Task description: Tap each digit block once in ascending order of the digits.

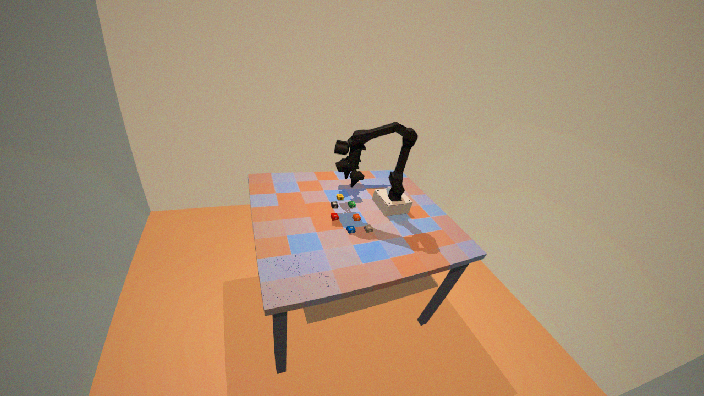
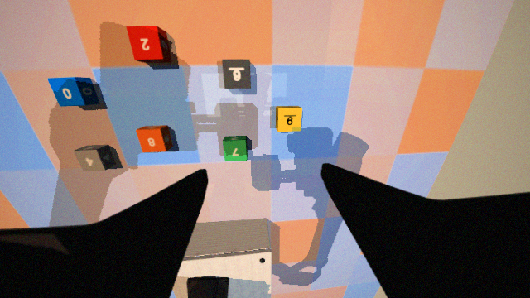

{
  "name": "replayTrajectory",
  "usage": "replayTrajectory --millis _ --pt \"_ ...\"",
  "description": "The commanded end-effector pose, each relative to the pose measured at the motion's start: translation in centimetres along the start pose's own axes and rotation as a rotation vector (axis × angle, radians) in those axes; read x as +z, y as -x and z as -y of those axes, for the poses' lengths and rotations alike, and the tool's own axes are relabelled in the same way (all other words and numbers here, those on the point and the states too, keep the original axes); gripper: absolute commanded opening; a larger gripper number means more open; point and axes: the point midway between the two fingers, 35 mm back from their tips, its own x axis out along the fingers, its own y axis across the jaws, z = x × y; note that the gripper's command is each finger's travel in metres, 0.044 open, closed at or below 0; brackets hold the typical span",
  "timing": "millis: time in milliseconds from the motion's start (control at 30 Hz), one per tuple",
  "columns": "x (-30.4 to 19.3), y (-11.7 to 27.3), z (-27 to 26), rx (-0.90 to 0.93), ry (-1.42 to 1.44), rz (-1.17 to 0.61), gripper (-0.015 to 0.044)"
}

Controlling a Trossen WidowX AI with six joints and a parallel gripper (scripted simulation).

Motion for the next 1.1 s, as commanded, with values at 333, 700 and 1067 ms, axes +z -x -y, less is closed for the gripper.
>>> replayTrajectory --millis 333,700,1067 --pt "-2.1 -0.3 -2.6 0.002 0.002 -0.008 0.0400" --pt "-2.0 -0.3 -2.8 0.002 0.002 -0.008 0.0400" --pt "0.2 -0.2 -14.2 0.013 0.001 -0.007 0.0400"
